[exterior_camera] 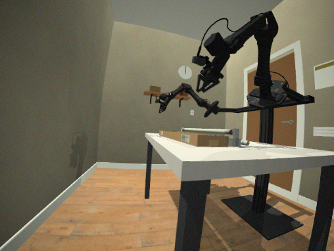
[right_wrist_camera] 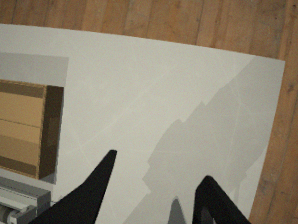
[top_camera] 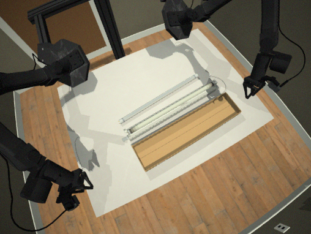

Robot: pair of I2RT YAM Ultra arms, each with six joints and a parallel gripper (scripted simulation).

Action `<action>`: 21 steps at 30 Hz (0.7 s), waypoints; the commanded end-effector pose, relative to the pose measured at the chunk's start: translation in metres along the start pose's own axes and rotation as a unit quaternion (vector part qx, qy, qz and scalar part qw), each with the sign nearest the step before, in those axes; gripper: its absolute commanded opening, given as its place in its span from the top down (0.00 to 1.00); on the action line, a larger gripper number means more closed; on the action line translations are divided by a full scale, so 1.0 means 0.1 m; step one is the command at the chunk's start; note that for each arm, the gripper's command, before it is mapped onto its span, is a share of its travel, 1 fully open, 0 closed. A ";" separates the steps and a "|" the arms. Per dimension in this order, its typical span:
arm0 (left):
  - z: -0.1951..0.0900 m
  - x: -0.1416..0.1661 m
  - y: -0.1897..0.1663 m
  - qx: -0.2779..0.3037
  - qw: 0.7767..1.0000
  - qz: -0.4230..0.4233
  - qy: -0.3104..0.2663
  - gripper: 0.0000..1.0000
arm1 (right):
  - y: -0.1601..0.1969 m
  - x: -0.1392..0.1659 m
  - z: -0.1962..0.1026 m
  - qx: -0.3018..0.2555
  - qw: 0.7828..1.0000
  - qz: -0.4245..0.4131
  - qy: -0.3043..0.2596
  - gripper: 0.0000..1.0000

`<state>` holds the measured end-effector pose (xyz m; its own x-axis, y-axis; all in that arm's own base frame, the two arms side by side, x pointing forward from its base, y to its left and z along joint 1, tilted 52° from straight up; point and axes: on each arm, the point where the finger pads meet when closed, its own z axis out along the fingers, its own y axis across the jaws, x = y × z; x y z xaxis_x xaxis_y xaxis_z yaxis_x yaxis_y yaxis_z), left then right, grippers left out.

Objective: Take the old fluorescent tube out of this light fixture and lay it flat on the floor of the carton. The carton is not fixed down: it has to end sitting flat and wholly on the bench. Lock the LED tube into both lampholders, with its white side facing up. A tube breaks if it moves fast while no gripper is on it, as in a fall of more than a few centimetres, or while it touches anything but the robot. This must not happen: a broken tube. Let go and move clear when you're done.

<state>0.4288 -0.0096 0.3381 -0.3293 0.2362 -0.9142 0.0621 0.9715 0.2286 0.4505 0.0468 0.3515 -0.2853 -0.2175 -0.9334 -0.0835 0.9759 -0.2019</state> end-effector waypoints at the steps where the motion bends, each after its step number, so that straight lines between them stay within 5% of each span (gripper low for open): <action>1: -0.31 -0.41 0.11 -0.007 0.993 -0.057 -0.103 0.51 | -0.17 -0.33 -0.34 -0.001 0.994 0.054 -0.092 0.51; 10: -0.72 -0.55 0.20 -0.004 0.974 -0.122 -0.190 0.51 | -0.44 -0.36 -0.86 0.010 0.979 0.109 -0.174 0.51; 21: -0.92 -0.74 0.23 -0.007 0.970 -0.110 -0.216 0.51 | -0.56 -0.40 -1.04 0.030 0.979 0.102 -0.175 0.51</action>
<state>0.3821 0.0004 0.4036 -0.0061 -0.0001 -1.0000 0.0004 1.0000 -0.0001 0.3825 0.0020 0.4049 0.0017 -0.0006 -1.0000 -0.0035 1.0000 -0.0006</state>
